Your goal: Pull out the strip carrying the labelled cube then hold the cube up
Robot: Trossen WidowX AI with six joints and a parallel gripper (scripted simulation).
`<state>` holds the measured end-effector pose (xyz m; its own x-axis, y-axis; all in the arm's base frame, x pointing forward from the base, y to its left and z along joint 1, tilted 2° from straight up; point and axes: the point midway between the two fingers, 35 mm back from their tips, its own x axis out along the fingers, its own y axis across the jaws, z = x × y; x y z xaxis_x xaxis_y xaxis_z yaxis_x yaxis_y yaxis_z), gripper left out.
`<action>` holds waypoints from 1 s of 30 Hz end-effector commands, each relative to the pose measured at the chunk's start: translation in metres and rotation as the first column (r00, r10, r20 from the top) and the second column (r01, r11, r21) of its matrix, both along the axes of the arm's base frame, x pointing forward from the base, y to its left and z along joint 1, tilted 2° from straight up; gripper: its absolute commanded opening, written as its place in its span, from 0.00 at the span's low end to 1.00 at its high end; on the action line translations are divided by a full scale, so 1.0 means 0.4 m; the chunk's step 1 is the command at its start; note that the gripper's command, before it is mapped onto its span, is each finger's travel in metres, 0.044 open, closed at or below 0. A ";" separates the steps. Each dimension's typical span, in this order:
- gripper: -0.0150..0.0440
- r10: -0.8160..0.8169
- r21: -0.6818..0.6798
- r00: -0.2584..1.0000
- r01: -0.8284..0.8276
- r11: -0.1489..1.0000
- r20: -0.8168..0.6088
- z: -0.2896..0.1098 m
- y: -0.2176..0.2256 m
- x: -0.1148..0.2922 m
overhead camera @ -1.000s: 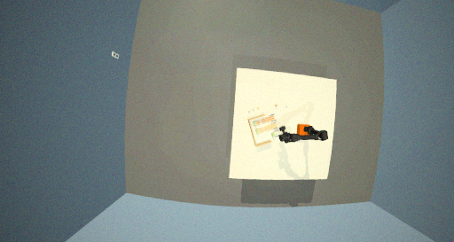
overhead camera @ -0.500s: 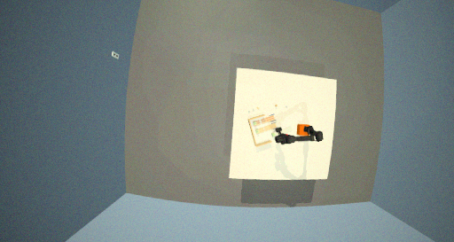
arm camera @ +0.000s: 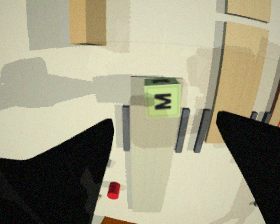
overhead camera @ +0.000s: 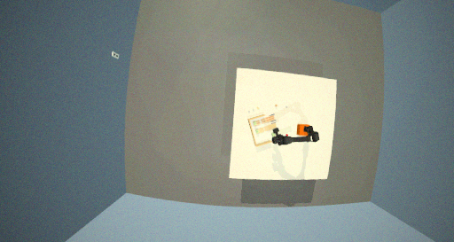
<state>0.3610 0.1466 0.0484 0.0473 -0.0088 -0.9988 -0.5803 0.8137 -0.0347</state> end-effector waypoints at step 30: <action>0.68 -0.005 -0.003 1.000 0.005 1.000 0.001 -0.133 0.000 0.014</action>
<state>0.3676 0.1479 0.0034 0.0537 -0.0062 -0.9985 -0.5777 0.8154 -0.0361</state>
